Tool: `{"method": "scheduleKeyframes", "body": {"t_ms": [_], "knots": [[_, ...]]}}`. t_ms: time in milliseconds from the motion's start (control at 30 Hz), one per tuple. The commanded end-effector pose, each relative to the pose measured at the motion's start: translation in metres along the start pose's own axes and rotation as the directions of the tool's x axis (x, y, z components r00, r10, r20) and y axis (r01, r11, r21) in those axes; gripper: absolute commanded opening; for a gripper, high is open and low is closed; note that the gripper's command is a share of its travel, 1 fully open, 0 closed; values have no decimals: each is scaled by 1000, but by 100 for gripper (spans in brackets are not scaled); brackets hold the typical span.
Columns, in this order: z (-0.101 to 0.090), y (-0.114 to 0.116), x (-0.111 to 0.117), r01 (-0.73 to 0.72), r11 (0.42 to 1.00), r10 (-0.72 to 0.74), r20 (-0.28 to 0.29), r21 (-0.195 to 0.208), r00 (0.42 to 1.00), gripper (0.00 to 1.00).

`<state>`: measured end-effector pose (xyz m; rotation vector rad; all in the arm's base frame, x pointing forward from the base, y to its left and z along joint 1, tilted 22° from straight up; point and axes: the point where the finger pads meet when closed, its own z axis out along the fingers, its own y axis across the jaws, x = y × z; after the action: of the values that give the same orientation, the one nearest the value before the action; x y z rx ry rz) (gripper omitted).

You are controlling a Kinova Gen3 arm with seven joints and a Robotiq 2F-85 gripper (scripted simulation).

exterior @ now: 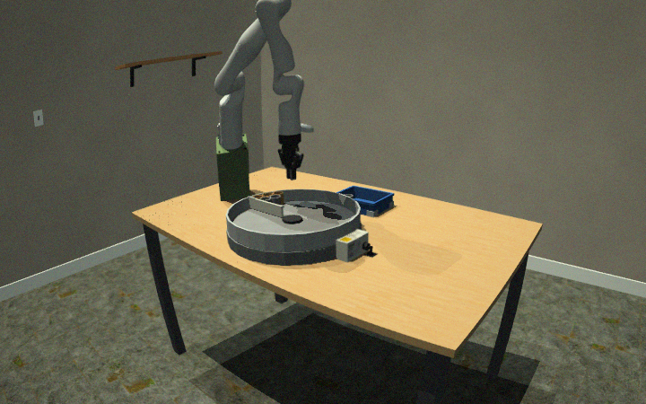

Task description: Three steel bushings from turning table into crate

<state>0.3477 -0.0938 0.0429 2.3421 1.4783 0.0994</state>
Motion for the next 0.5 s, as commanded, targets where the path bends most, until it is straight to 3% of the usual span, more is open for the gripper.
{"method": "scheduleKeyframes", "body": {"t_ms": [0,100,467], "knots": [[1,-2,-22,-8,1000,8,3,0,1000,18],[3,-6,-57,-8,1000,8,3,0,1000,18],[3,-6,-57,-8,1000,8,3,0,1000,18]]}}
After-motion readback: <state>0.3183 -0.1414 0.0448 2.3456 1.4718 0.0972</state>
